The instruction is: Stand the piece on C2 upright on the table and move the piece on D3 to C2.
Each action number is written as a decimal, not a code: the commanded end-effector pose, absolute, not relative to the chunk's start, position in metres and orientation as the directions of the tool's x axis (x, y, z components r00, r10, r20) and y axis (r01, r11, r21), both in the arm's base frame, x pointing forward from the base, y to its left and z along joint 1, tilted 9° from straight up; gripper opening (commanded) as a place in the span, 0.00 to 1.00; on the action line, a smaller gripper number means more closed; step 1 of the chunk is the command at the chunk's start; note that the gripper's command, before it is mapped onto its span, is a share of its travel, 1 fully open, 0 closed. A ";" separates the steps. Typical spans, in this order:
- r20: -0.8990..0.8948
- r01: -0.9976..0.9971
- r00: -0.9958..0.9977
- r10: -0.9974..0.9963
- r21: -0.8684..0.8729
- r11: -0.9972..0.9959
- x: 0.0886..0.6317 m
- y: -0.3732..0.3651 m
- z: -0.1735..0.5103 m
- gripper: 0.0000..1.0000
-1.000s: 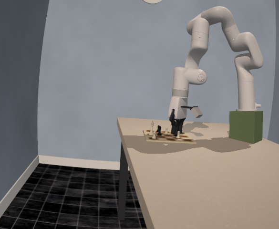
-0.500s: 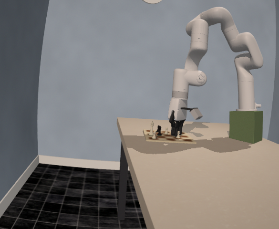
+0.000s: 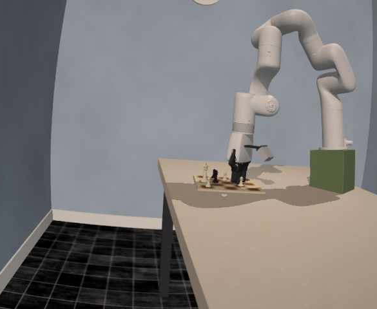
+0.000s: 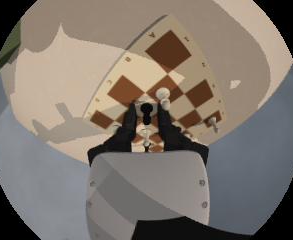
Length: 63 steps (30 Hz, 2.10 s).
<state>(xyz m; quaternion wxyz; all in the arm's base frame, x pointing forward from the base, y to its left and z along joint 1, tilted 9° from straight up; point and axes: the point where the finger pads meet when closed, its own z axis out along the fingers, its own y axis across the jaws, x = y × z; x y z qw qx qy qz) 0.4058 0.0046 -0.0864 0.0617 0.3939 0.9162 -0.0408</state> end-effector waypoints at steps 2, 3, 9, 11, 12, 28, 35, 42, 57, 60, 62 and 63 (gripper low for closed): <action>-0.147 0.727 -0.682 0.717 -0.024 0.687 0.407 0.005 -0.085 0.34; -0.147 0.727 -0.682 0.717 -0.024 0.687 0.407 0.005 -0.085 0.34; -0.147 0.727 -0.682 0.717 -0.024 0.687 0.407 0.005 -0.085 0.34; -0.147 0.727 -0.682 0.717 -0.024 0.687 0.407 0.005 -0.085 0.00; -0.147 0.727 -0.682 0.717 -0.024 0.687 0.407 0.005 -0.085 0.00; -0.147 0.727 -0.682 0.717 -0.024 0.687 0.407 0.005 -0.085 0.00; -0.147 0.727 -0.682 0.717 -0.024 0.687 0.407 0.005 -0.085 0.00; -0.147 0.727 -0.682 0.717 -0.024 0.687 0.407 0.005 -0.085 0.00; -0.147 0.727 -0.682 0.717 -0.024 0.687 0.403 0.010 -0.043 0.00; -0.147 0.727 -0.682 0.717 -0.024 0.687 0.402 0.013 -0.020 0.00; -0.147 0.727 -0.682 0.717 -0.024 0.687 0.400 0.015 -0.007 0.00; -0.147 0.727 -0.682 0.717 -0.024 0.687 0.400 0.015 -0.001 0.00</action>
